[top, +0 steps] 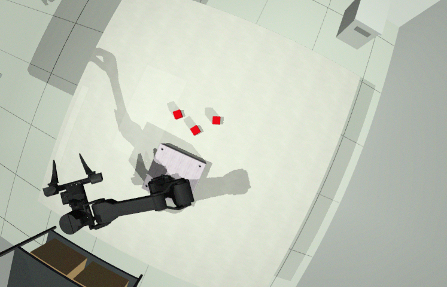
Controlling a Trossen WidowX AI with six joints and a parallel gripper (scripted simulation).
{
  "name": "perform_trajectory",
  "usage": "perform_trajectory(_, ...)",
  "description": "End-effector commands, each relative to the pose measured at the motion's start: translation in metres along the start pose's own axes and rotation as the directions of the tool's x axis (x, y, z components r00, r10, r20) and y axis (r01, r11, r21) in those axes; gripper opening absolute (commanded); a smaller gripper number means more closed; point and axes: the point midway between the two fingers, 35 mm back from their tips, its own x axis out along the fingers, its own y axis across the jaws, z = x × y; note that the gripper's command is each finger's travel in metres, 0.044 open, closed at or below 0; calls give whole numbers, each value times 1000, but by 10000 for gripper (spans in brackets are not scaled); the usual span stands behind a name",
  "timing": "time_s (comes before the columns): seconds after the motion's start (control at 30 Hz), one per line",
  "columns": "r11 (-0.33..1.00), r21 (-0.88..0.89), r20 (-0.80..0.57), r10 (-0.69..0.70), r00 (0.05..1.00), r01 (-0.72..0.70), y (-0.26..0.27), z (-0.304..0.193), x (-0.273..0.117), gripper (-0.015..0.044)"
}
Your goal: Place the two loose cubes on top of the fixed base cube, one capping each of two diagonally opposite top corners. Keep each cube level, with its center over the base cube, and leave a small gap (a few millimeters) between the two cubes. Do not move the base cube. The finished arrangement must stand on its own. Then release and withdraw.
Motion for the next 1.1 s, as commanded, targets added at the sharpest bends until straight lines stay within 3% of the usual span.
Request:
perform_trajectory(0.0, 1000, -3, 1, -1, 1000, 1, 0, 0, 1, 374)
perform_trajectory(0.13, 998, -56, 13, -29, 999, 30, -5, -5, 21, 269)
perform_trajectory(0.17, 997, -71, 16, -39, 999, 40, -7, -6, 27, 265)
perform_trajectory(0.6, 949, -255, 4, -193, 981, 188, -55, -21, 105, 265)
perform_trajectory(1.07, 847, -386, -86, -427, 900, 365, -148, -32, 167, 265)
